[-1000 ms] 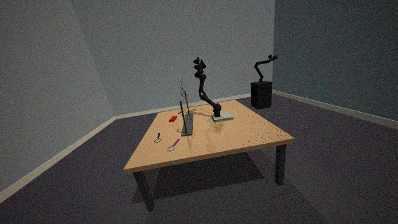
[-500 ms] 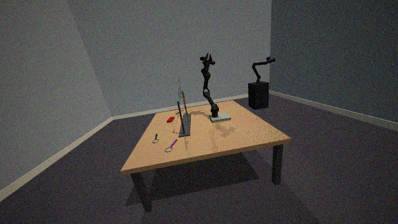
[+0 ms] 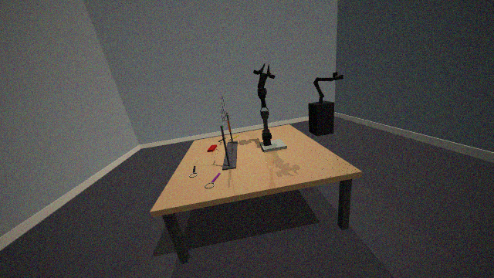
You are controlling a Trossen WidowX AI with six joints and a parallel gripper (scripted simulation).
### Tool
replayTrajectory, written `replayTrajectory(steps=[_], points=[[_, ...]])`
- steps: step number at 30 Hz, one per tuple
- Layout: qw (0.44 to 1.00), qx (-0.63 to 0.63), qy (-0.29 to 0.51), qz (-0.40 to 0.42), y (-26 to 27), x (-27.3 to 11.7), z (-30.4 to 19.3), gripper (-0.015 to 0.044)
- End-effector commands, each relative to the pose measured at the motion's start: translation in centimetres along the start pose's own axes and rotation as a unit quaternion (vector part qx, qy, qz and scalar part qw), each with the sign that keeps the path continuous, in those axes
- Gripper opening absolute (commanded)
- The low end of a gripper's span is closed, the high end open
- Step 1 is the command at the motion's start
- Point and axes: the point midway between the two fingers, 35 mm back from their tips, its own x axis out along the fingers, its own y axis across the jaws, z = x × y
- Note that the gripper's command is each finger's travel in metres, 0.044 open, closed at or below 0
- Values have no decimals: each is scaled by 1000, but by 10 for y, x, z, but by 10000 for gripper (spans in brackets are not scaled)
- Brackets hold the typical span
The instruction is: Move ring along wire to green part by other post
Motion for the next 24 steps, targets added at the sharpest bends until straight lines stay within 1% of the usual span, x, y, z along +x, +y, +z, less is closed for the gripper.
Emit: replayTrajectory(steps=[1,7,13,19,24], points=[[998,-41,46,-13,-6,-1,-33,160],[985,-119,116,-42,-26,-10,-79,160],[961,-194,184,-76,-56,-27,-116,160],[925,-265,247,-114,-93,-53,-141,160],[887,-321,296,-150,-127,-79,-152,160]])
